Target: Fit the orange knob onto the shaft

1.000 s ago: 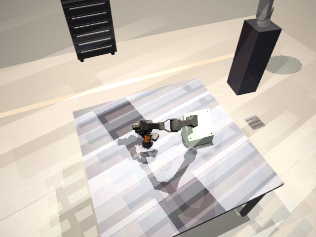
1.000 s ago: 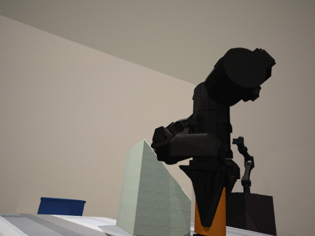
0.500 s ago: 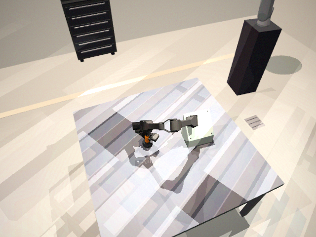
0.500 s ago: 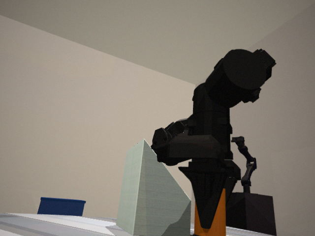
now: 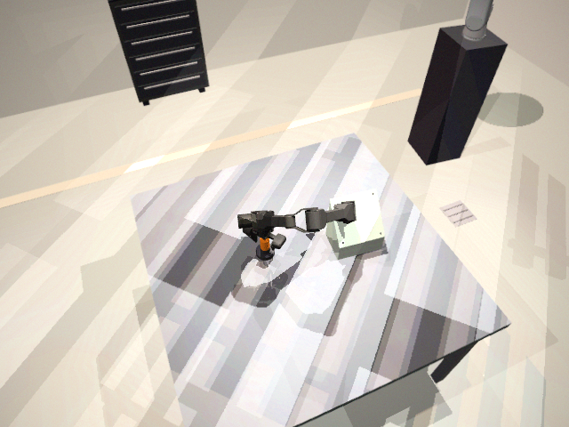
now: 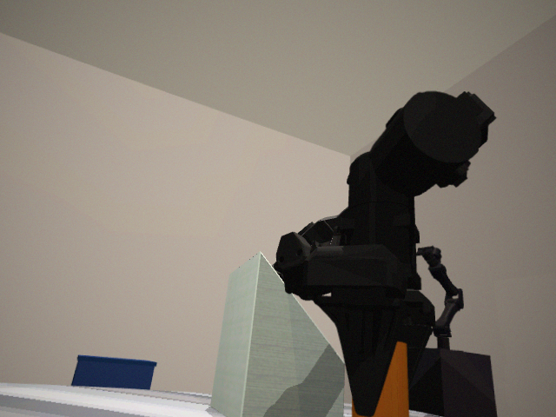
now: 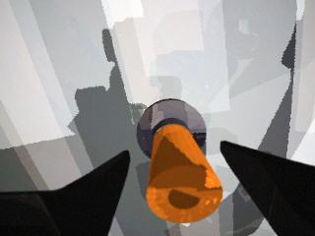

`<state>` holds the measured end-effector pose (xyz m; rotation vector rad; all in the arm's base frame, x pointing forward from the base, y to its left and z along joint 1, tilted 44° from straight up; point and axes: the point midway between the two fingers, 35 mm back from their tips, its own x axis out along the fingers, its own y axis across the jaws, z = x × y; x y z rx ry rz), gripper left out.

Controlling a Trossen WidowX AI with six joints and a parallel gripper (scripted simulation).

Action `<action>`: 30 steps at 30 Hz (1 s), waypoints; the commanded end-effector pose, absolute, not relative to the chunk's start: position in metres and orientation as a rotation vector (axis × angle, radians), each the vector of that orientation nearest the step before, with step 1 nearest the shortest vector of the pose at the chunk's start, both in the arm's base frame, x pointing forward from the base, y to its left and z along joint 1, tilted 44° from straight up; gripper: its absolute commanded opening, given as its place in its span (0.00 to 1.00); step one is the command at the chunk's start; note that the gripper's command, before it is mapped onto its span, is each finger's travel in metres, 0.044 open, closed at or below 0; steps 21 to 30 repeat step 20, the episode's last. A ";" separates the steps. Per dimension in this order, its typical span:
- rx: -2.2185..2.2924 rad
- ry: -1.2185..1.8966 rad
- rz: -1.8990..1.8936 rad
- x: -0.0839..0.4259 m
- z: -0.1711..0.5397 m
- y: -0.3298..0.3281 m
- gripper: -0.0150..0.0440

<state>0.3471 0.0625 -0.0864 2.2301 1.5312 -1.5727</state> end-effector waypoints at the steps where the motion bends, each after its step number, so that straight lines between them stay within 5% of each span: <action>1: 2.228 1.533 -1.569 0.347 -0.086 0.062 1.00; 10: 2.228 1.525 -1.574 0.346 -0.020 -0.003 1.00; 30: 2.228 1.525 -1.574 0.348 -0.019 -0.007 1.00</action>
